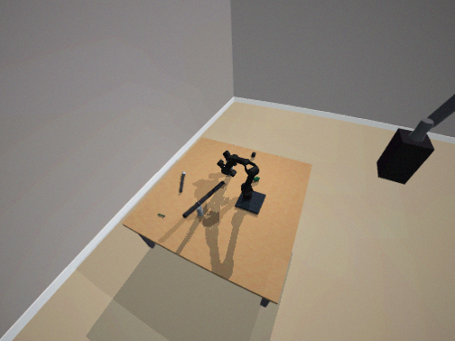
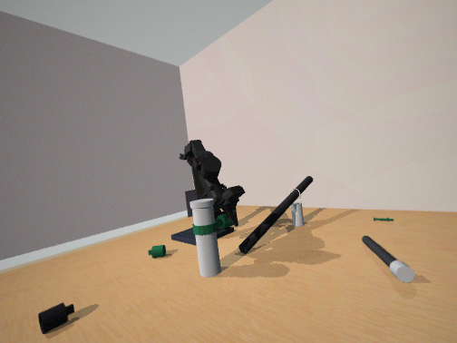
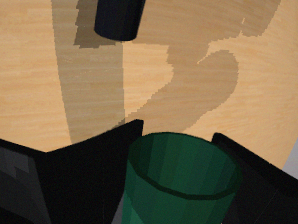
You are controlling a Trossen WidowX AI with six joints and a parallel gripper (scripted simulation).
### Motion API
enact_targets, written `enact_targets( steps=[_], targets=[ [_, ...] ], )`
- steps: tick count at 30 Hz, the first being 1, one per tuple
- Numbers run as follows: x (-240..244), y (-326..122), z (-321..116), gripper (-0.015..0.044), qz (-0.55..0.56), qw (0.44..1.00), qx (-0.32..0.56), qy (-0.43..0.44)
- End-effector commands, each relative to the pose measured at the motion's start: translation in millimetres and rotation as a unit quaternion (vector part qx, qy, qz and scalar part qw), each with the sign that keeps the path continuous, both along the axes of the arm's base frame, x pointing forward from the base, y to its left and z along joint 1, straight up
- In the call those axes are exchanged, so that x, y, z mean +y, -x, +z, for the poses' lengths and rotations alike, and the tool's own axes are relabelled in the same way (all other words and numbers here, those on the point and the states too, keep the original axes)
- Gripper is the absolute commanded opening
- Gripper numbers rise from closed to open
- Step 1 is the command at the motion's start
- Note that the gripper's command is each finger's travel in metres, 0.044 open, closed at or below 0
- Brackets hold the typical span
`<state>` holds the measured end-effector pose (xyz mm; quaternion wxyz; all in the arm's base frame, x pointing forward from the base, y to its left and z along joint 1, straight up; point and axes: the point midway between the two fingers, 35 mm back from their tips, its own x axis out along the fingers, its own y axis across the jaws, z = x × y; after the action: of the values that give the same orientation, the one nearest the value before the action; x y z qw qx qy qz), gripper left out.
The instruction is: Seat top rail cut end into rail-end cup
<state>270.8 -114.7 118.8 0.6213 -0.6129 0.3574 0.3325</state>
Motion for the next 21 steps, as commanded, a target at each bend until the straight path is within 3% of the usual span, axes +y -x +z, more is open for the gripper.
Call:
enact_targets(
  steps=[1,15,21],
  targets=[
    [0,0,0,0.0079,0.0,1.0,0.0,0.0],
    [17,-2,16,0.044,-0.003,1.0,0.001,0.0],
    [36,-2,35,0.044,-0.005,1.0,0.0,0.0]
  ],
)
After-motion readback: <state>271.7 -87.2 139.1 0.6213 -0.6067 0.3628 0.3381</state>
